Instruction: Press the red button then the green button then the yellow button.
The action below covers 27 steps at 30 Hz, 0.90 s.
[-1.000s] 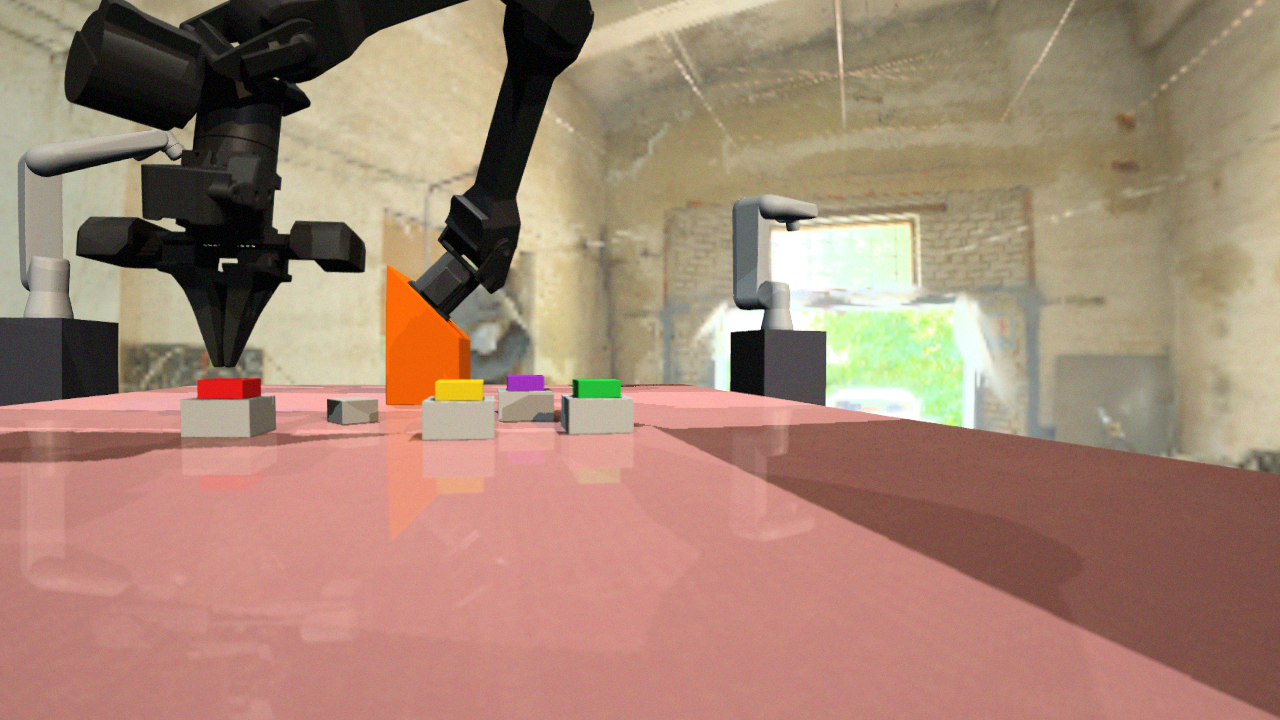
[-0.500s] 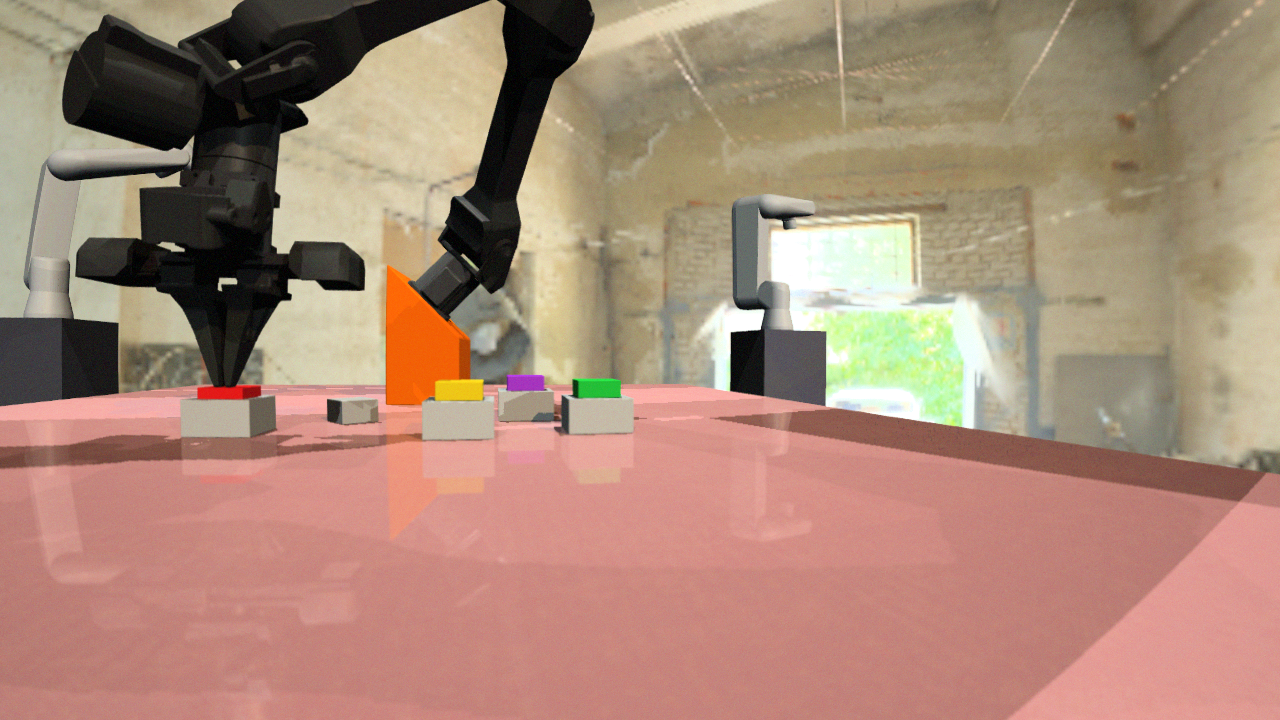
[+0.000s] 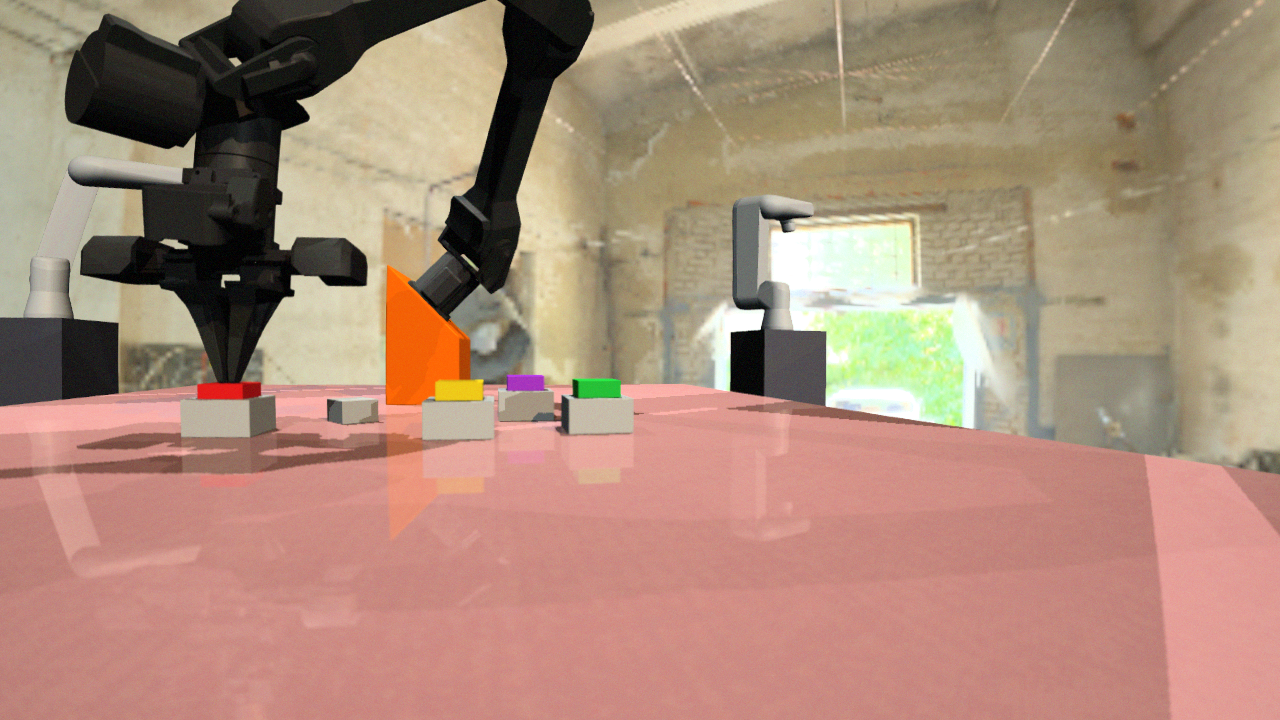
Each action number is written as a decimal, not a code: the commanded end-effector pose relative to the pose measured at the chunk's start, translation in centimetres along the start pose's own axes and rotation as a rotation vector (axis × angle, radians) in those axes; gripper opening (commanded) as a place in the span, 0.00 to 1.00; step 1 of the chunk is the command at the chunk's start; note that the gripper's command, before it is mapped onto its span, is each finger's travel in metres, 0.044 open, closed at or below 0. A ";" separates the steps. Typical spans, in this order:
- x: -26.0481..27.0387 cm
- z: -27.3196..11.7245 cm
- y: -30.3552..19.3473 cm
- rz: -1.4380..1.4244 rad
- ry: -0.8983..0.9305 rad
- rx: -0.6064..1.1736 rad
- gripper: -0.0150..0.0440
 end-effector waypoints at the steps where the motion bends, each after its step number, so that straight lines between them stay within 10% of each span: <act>1: 0.0 -2.6 -0.1 0.000 -0.001 0.002 0.29; 16: 0.2 -9.0 0.1 0.002 -0.004 0.004 0.29; 27: 17.4 -9.4 5.5 0.008 -0.030 0.002 0.29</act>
Point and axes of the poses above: the point midway between the two fingers, 35 mm back from their tips, its own z axis out along the fingers, its own x axis across the jaws, y = z × x, the point moved 5 cm from there along -z, back along the fingers, and after that the axes turned 9 degrees about -z, right-handed, at the moved point
